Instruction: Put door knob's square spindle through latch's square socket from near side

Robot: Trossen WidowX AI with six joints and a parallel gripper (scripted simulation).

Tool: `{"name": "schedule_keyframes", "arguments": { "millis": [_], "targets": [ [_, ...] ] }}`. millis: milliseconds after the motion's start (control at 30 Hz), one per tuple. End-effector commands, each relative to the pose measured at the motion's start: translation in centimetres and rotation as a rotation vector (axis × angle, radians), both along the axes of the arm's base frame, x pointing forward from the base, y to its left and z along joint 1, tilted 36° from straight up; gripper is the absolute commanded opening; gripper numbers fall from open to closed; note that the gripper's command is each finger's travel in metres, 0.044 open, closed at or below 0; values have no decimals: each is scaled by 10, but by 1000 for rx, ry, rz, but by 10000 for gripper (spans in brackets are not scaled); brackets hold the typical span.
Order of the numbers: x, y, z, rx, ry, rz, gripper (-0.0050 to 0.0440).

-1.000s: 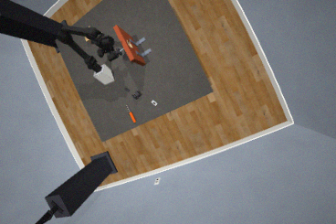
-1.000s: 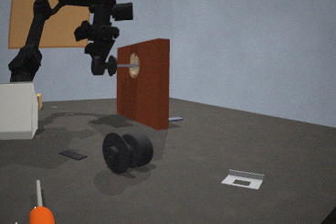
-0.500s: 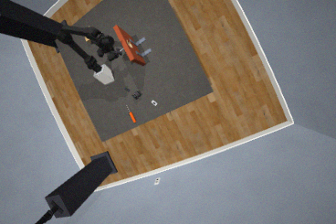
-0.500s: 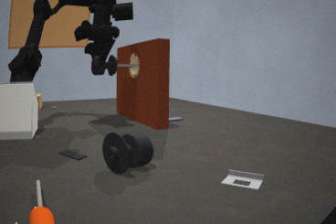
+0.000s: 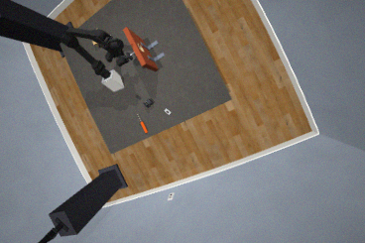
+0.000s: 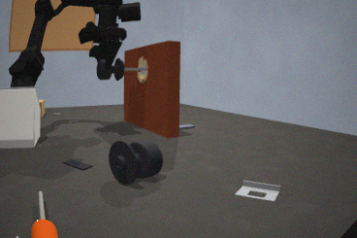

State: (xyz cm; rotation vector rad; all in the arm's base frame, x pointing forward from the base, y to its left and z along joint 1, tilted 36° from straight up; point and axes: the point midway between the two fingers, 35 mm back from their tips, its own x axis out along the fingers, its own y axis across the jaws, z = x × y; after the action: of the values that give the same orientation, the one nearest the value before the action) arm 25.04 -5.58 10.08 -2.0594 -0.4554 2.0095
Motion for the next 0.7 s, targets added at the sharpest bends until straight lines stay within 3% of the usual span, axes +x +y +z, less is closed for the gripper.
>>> {"name": "schedule_keyframes", "arguments": {
  "millis": [0,667],
  "targets": [
    [-1,-1,1,4,-1,-2,0],
    [2,-2,1,-1,-3,-8,0]
  ]
}}
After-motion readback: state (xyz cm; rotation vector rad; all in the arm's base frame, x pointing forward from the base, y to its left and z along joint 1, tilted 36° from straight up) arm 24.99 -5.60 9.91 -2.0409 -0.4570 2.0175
